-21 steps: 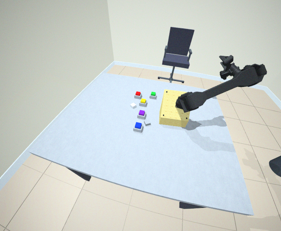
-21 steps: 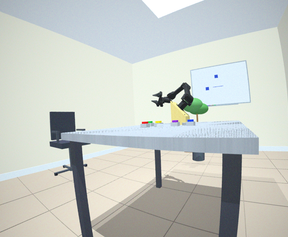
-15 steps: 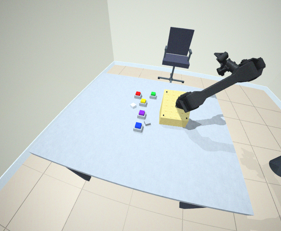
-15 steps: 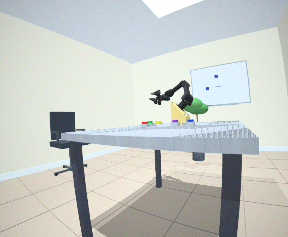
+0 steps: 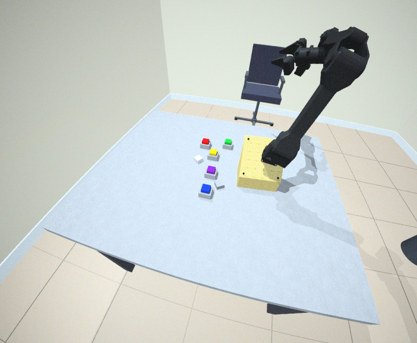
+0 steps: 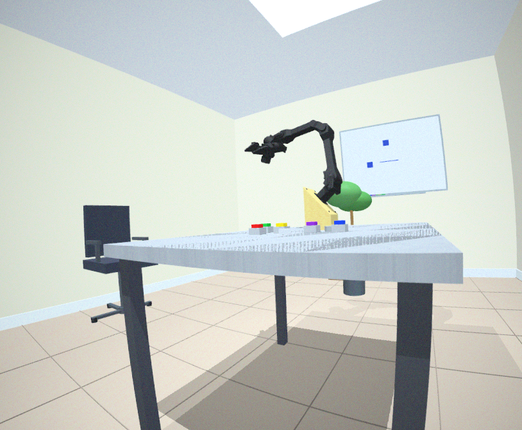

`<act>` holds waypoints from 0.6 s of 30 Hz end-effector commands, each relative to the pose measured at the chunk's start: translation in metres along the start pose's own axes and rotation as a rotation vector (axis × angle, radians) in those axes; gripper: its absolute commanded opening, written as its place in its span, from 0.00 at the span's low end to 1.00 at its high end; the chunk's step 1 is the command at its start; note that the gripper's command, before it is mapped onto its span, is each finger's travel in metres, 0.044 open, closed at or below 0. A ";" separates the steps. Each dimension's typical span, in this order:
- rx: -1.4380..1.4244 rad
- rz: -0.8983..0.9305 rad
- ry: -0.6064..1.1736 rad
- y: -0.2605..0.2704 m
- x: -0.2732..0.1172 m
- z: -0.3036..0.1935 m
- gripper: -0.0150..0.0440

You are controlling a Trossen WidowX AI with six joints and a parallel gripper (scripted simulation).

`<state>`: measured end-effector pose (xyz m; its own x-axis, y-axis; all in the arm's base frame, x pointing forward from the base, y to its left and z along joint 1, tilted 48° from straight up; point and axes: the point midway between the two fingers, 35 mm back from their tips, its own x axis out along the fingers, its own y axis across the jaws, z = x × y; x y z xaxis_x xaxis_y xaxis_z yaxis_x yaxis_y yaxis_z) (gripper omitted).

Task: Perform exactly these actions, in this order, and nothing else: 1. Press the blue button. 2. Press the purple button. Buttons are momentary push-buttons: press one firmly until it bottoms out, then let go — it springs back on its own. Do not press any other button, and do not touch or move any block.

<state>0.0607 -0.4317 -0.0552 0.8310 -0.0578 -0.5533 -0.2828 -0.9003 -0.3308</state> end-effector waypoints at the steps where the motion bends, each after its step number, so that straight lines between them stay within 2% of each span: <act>1: -0.204 -0.097 -0.051 -0.039 0.030 -0.028 0.93; 10: -0.790 -0.401 -0.106 -0.168 0.099 -0.082 0.93; 18: -1.298 -0.708 -0.057 -0.296 0.127 -0.093 0.93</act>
<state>0.2831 -0.2448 0.0340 0.6330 0.4876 -0.6014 0.7386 -0.6131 0.2803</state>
